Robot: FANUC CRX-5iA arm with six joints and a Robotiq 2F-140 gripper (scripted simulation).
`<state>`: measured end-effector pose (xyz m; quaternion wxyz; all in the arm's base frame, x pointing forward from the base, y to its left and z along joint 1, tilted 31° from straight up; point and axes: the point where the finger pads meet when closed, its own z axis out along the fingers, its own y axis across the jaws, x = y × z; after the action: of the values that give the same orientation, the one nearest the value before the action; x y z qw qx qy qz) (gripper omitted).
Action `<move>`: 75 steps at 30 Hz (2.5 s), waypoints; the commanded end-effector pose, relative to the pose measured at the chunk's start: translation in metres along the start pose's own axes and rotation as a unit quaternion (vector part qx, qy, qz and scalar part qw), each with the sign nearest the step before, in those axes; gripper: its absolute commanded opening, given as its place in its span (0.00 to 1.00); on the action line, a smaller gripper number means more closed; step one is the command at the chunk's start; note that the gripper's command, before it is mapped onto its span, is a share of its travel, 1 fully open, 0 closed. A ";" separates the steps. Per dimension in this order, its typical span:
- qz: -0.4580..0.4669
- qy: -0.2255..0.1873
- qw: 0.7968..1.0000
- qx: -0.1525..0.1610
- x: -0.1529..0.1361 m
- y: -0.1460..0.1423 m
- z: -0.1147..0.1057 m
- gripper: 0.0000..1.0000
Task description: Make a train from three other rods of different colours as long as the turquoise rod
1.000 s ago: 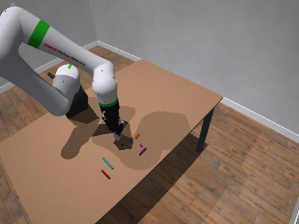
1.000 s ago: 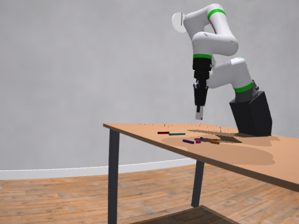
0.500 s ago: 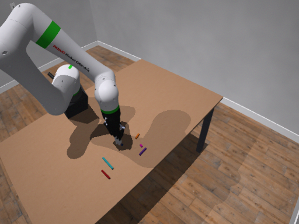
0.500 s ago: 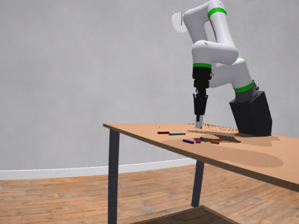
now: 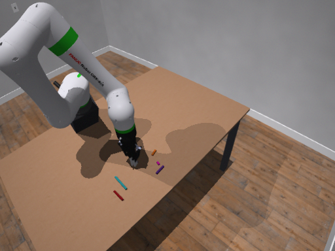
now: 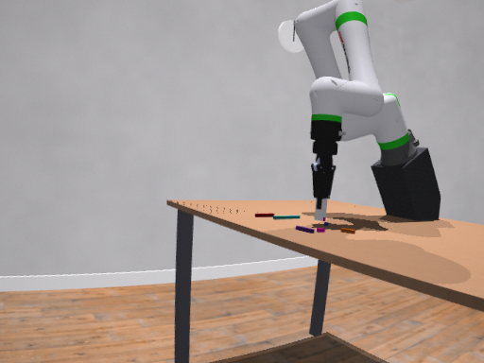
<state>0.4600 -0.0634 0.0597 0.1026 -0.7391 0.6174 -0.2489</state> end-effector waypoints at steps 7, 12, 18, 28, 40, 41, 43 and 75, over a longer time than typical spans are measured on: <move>0.000 0.000 1.000 0.000 0.000 0.000 0.001 0.03; 0.000 0.000 1.000 0.000 0.000 0.000 0.001 0.03; 0.000 0.000 1.000 0.000 0.000 0.000 0.001 0.03; 0.000 0.000 1.000 0.000 0.000 0.000 0.001 0.03; 0.000 0.001 1.000 0.000 0.000 0.000 0.002 0.03; 0.000 0.001 1.000 0.000 0.000 0.000 0.002 0.03; 0.000 0.001 1.000 0.000 0.000 0.000 0.003 0.03; 0.000 0.000 1.000 0.000 0.000 0.000 0.013 0.03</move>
<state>0.4665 -0.0656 0.0487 0.1025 -0.7389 0.6175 -0.2493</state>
